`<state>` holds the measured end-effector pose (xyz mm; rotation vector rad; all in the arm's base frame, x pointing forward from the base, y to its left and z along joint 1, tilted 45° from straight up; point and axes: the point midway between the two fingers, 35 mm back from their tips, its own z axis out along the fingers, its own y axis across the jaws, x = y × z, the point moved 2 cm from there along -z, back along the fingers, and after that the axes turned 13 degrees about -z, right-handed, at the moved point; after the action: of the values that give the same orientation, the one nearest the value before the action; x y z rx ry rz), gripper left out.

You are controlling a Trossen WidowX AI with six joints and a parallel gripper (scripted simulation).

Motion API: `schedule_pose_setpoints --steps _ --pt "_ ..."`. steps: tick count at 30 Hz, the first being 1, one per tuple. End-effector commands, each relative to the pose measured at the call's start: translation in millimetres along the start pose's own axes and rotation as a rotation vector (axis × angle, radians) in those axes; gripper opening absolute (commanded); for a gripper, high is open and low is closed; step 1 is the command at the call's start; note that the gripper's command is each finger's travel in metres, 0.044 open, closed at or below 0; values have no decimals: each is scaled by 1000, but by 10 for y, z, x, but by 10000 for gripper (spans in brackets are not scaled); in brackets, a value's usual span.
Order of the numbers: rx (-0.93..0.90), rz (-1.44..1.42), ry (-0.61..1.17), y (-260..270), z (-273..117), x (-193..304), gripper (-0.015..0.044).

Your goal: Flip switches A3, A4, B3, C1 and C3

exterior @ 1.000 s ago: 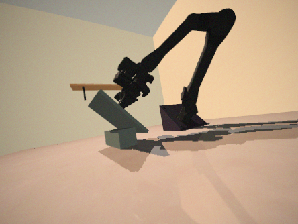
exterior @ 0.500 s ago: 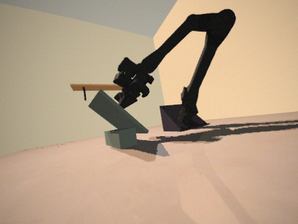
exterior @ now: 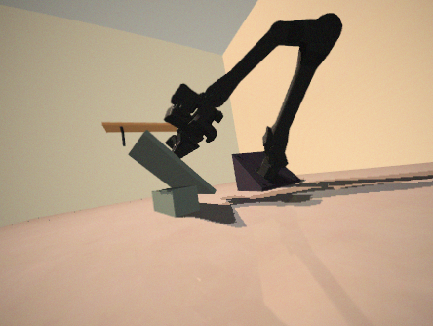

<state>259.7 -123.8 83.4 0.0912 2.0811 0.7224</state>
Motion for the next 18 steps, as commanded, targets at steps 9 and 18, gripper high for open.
schedule_pose_setpoints --steps 9,18 --pt "11 2 4 -43 -311 41 0" --pt "11 5 -19 -2 -641 42 0"
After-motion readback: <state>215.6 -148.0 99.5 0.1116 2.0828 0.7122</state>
